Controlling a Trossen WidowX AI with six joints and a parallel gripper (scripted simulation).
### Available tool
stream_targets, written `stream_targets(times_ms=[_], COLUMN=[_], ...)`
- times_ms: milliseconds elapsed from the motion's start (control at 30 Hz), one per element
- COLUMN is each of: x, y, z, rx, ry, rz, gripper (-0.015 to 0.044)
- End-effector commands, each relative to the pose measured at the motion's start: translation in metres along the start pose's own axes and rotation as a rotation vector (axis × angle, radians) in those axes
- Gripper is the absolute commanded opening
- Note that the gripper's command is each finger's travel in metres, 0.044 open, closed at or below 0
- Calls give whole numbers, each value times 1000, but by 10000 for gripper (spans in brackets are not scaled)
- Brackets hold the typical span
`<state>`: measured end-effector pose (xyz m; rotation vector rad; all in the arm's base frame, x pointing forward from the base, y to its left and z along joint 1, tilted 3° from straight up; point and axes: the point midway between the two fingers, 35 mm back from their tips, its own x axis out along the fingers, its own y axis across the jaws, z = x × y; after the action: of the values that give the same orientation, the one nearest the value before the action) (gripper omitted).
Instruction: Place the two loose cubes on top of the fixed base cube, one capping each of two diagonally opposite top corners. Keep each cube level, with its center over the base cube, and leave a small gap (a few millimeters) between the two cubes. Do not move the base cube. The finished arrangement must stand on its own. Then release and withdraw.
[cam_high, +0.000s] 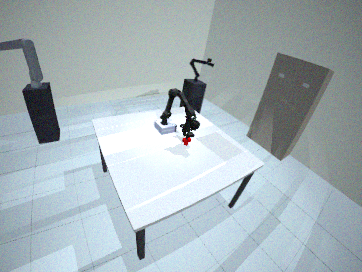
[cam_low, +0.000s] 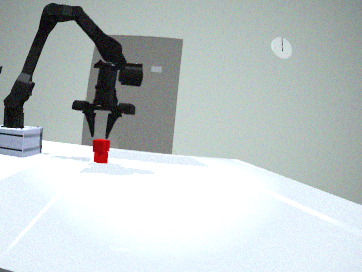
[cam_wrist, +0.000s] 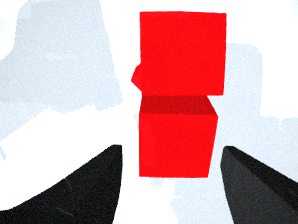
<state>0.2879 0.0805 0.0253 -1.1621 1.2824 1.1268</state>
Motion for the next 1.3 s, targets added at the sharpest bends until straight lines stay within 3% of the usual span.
stream_targets(times_ms=[0, 900, 1133, 1267], x=[-8, -43, -51, -54], y=[-2, -2, -1, -1], z=[1, 0, 0, 0], rx=[2, 2, -3, -3], ry=[-4, -4, -2, -2], rz=[-9, -9, -4, -4], gripper=[205, 205, 389, 400])
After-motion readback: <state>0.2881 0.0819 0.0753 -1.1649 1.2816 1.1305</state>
